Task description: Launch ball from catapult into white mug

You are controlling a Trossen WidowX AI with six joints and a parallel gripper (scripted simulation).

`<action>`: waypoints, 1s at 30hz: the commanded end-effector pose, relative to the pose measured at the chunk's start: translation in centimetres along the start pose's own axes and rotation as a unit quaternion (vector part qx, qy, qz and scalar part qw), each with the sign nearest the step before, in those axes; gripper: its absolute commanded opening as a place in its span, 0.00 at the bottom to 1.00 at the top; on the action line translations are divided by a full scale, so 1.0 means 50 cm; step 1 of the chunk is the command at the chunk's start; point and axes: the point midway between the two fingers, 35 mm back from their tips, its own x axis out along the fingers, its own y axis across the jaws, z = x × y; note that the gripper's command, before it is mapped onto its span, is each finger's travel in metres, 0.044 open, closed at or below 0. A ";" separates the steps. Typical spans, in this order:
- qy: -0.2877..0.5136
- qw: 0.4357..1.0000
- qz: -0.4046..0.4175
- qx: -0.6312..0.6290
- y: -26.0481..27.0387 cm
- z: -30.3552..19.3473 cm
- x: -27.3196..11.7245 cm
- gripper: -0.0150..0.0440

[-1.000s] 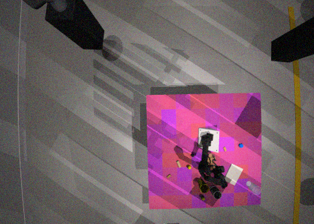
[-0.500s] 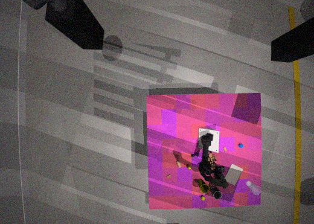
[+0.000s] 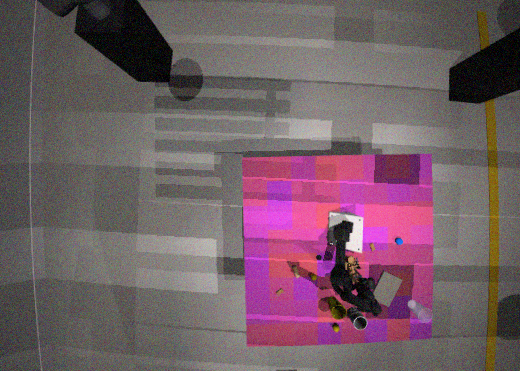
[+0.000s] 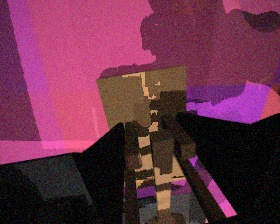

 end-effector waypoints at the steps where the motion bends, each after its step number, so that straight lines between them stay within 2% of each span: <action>1: -0.004 1.000 0.000 -0.003 0.003 0.002 0.007 0.25; 23: -0.003 1.000 -0.002 -0.004 0.002 0.000 0.079 0.25; 29: 0.000 1.000 0.001 0.000 -0.001 0.000 0.072 0.25; 30: 0.000 1.000 0.001 0.000 -0.001 0.000 0.072 0.30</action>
